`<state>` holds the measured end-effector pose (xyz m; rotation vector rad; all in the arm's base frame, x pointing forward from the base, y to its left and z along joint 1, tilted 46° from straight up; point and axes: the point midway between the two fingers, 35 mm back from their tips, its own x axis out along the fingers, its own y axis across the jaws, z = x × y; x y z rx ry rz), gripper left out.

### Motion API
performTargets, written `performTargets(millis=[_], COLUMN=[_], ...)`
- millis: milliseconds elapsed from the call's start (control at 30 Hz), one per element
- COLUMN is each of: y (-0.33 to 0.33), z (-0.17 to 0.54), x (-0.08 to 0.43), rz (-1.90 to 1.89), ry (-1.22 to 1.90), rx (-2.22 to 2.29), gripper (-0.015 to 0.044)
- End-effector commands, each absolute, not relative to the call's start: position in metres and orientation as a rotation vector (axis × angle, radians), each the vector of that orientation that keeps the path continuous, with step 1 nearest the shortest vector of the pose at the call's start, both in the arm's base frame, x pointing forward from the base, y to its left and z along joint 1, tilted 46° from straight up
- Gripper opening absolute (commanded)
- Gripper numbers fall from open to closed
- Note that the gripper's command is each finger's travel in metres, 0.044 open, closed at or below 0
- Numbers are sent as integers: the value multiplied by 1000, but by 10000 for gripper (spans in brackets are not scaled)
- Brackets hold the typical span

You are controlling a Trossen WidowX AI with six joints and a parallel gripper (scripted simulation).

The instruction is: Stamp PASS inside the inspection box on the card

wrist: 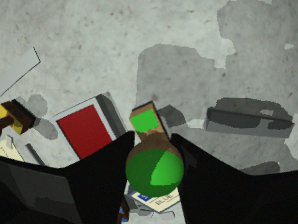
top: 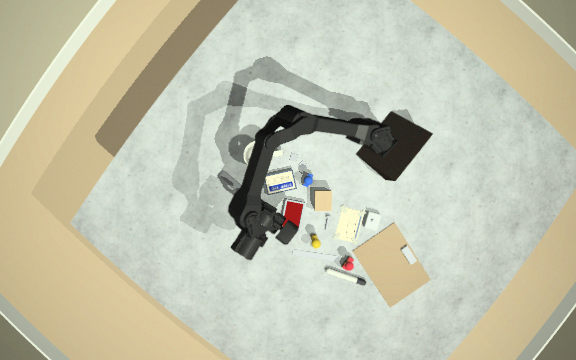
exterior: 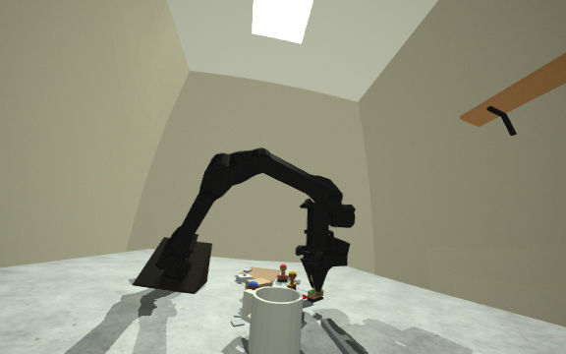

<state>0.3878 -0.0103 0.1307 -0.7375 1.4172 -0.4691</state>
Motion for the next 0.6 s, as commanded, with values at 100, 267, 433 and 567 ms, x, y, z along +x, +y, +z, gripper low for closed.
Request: performTargets(millis=[100, 267, 433, 567], y=[-18, -24, -30, -28], z=[124, 118, 113, 114], x=[388, 389, 389, 389], rz=[-470, -471, -472, -472], ry=[1416, 1416, 1415, 1416], rx=[-745, -745, -746, -739], gripper=[0, 0, 0, 79])
